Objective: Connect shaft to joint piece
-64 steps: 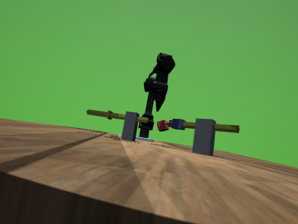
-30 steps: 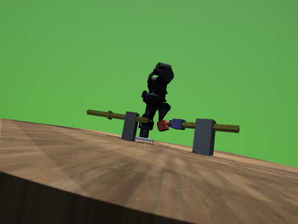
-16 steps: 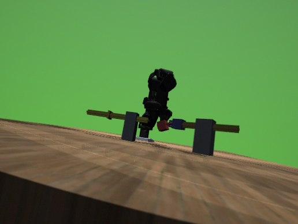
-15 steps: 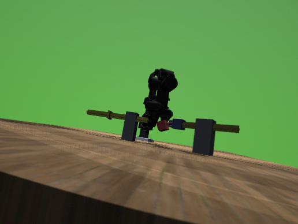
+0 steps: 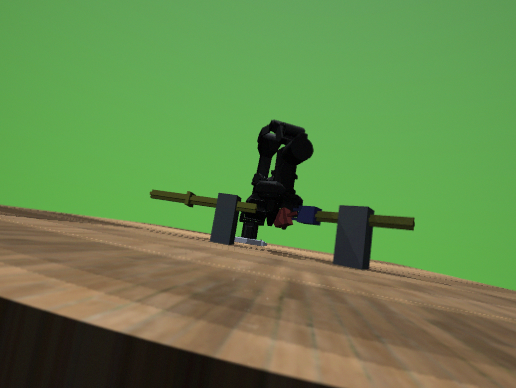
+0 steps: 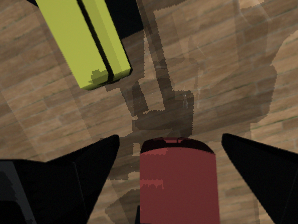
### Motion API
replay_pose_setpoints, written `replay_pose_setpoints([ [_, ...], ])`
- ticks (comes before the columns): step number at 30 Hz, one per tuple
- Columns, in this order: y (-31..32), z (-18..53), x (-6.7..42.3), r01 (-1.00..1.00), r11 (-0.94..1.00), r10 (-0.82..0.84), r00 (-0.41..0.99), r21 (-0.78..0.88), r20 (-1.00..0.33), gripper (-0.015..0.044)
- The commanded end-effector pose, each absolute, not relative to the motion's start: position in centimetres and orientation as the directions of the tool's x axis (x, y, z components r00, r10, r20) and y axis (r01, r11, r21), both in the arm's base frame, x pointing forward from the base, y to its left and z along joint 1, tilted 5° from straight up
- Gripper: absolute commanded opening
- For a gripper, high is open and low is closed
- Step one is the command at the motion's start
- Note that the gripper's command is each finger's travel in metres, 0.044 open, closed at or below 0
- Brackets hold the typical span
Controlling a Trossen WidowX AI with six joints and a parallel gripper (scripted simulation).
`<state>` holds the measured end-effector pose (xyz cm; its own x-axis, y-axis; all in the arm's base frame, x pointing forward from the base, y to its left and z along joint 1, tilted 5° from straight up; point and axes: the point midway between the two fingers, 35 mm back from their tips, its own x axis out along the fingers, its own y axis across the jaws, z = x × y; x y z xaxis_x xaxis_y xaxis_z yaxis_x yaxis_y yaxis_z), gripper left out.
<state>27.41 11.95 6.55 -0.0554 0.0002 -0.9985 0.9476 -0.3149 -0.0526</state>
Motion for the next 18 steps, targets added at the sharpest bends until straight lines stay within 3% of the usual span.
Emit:
replay_pose_setpoints([
  [1,12.0,5.8,27.3,0.946,-0.320,0.000,-0.060,-0.057,-0.998,0.0440],
  [9,12.0,4.8,27.2,0.946,-0.320,0.000,-0.060,-0.057,-0.998,0.0440],
  [18,12.0,4.8,27.2,0.946,-0.320,0.000,-0.060,-0.057,-0.998,0.0204],
])
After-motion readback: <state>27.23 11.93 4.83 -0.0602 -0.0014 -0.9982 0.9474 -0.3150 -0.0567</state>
